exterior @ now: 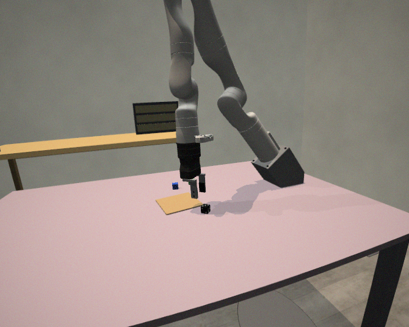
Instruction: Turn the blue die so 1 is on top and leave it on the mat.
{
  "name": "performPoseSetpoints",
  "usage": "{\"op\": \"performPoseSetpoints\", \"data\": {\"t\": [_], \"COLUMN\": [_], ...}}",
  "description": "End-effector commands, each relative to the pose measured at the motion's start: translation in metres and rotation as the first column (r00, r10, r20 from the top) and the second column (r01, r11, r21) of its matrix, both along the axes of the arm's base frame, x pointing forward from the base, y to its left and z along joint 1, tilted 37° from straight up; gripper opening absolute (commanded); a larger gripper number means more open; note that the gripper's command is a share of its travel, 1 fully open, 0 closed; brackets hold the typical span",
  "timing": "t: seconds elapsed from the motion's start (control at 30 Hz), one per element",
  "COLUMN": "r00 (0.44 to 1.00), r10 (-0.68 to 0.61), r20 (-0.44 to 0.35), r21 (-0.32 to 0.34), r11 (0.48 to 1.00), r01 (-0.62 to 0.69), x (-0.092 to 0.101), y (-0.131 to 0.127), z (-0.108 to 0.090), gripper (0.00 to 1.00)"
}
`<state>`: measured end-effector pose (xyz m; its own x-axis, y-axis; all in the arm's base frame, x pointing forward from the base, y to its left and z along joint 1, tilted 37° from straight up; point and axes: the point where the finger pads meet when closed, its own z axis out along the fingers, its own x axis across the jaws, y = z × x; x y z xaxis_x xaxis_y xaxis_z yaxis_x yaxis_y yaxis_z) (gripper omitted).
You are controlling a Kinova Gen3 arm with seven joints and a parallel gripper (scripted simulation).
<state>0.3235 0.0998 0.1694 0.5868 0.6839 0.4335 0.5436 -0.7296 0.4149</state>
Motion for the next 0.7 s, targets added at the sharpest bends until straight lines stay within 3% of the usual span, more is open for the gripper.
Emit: {"op": "performPoseSetpoints", "data": {"t": [0.0,0.67], "r00": [1.000,0.999], "r10": [-0.028,-0.044], "r20": [-0.014,-0.017], "r21": [0.024,-0.008], "r11": [0.999,0.999], "r01": [0.028,0.043], "x": [0.003,0.011], "y": [-0.007,-0.007], "z": [-0.003,-0.013], "gripper": [1.00,1.00]}}
